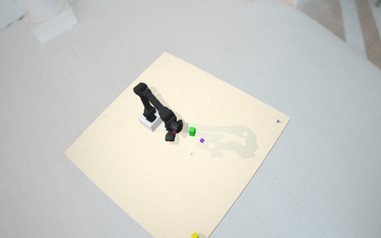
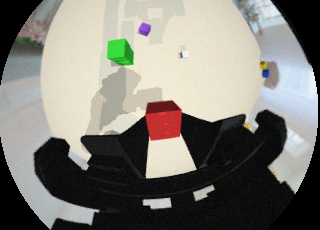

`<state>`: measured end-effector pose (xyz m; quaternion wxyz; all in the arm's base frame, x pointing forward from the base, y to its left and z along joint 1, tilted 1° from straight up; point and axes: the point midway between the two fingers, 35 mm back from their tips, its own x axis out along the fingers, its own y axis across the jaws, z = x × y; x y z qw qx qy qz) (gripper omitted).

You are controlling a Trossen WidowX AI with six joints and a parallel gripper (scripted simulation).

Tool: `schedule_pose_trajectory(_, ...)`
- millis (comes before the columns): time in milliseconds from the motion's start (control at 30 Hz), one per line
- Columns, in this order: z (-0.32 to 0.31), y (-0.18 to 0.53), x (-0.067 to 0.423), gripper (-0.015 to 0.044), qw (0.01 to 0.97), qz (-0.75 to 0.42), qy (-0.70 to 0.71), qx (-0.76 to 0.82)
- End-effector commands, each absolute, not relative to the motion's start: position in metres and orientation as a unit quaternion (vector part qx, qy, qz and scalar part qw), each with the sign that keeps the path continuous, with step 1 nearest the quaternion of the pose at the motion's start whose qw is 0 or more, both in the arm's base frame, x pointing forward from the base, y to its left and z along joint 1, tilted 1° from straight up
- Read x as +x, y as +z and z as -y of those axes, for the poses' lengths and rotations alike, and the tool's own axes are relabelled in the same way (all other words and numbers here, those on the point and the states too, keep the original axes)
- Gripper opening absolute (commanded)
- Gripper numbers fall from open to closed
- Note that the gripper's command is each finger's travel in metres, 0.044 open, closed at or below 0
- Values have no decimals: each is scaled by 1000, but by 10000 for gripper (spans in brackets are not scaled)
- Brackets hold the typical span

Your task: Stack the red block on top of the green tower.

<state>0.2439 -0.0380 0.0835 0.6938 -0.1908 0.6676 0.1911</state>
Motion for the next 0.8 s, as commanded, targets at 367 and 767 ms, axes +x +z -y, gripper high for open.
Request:
schedule_pose_trajectory(367, -27, 88, 294, 0, 693, -668, 192, -189)
schedule_pose_trajectory(767, -88, 86, 315, 0, 695, -667, 193, -187)
